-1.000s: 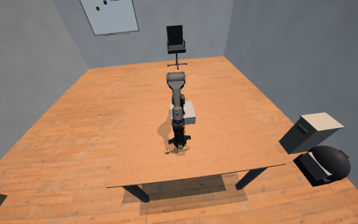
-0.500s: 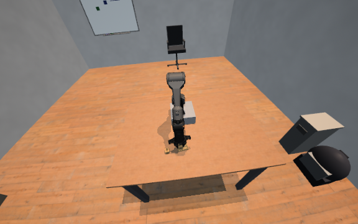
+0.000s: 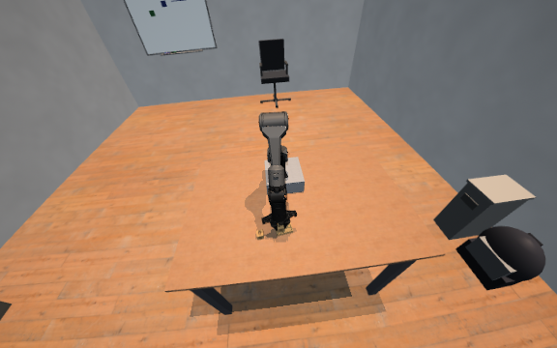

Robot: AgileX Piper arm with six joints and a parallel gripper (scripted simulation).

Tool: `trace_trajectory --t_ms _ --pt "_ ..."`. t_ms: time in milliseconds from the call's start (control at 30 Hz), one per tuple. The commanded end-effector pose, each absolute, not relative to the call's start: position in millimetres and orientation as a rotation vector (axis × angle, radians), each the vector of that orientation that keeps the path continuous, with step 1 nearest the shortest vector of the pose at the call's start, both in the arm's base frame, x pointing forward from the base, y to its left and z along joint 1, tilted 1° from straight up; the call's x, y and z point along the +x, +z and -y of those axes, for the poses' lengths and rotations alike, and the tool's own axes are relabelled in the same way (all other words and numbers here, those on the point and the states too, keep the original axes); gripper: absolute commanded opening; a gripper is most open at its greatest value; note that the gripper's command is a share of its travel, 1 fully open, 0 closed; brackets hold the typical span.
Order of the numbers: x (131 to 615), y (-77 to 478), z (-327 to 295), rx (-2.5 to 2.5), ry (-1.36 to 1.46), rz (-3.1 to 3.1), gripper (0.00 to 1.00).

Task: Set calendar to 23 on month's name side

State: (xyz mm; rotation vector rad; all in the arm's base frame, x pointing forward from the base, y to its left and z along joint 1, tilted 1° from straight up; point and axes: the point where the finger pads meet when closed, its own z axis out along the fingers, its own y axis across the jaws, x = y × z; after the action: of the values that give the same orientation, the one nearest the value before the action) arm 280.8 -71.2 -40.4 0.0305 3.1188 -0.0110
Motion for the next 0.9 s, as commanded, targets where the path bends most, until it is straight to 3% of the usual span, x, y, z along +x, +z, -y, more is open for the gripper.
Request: trace_trajectory --t_ms 0,867 --pt "280.1 -40.5 71.4 0.032 -0.011 -3.120 0.35" --pt "280.0 -50.4 71.4 0.032 -0.011 -3.121 0.35"
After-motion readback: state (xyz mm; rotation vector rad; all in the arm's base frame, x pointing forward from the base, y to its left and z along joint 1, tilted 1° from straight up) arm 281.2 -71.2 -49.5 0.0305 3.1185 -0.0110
